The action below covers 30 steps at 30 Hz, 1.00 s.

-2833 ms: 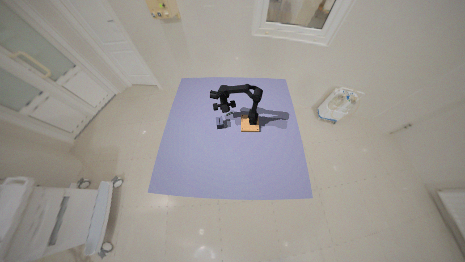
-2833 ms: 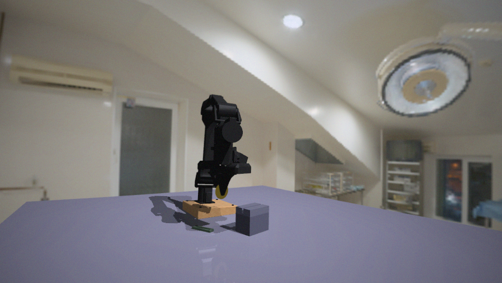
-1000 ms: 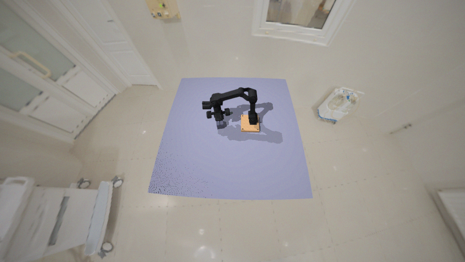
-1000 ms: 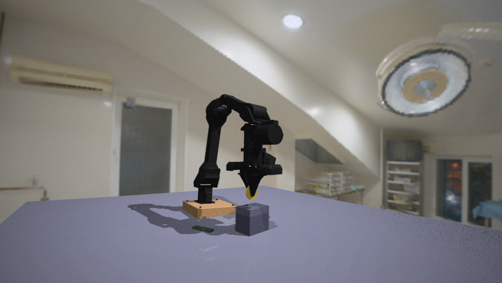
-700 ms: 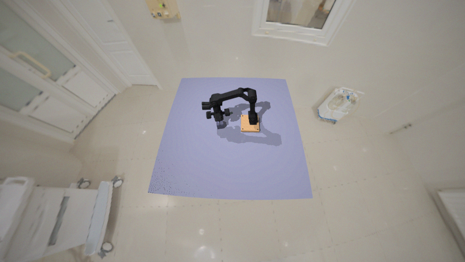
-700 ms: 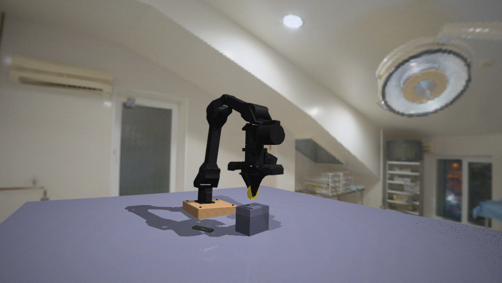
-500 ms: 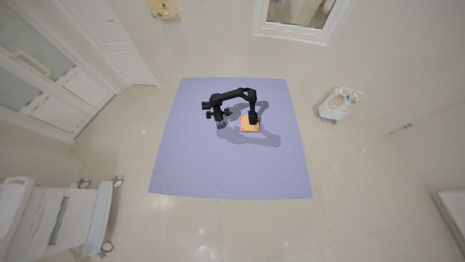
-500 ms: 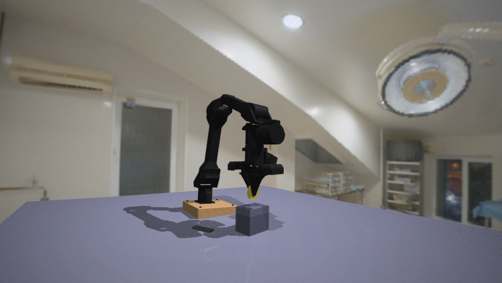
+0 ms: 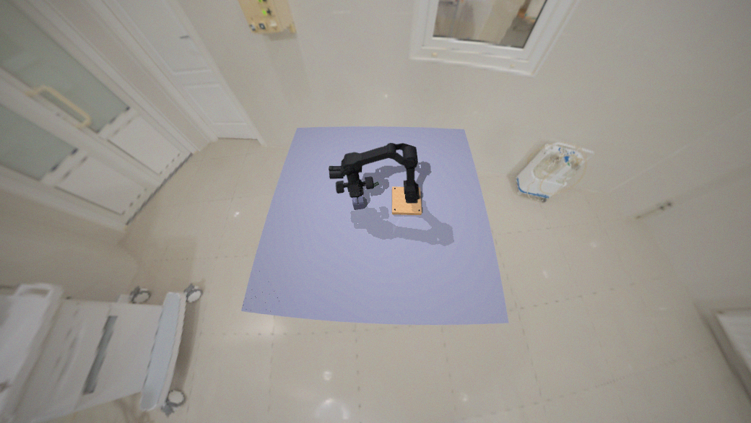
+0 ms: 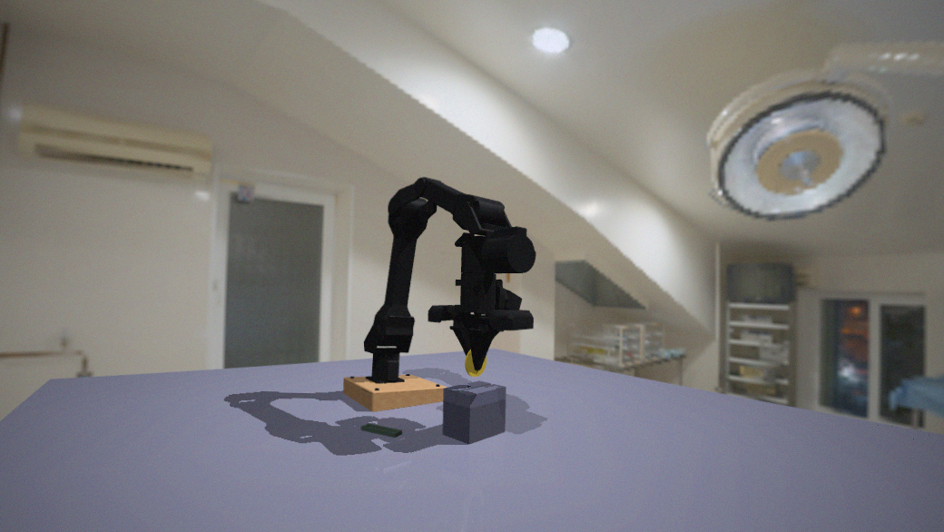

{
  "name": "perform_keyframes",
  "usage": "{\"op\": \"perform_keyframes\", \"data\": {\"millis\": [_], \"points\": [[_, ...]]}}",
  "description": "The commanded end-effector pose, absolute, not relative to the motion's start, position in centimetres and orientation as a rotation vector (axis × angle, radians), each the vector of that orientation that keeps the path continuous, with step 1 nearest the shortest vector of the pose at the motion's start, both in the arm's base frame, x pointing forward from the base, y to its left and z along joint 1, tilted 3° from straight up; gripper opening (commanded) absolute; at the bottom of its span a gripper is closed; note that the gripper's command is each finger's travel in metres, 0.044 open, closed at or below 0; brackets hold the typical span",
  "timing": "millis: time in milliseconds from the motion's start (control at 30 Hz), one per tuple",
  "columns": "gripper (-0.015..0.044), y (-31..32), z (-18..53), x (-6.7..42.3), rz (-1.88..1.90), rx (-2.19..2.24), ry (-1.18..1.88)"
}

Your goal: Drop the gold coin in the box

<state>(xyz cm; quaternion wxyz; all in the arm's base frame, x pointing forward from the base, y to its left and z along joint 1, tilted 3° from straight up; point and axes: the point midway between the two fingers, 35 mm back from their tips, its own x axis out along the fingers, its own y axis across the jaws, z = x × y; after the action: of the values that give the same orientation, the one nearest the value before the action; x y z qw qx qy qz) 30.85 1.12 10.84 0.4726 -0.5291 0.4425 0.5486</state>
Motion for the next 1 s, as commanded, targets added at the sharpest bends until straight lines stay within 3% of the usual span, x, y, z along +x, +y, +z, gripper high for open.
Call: {"op": "perform_keyframes", "data": {"millis": [0, 967], "points": [[0.0000, 1.1, 10.5, 30.6, 1.352, -1.298, 1.083], [0.0000, 1.2, 9.3, 30.6, 1.345, -1.290, 1.089]]}}
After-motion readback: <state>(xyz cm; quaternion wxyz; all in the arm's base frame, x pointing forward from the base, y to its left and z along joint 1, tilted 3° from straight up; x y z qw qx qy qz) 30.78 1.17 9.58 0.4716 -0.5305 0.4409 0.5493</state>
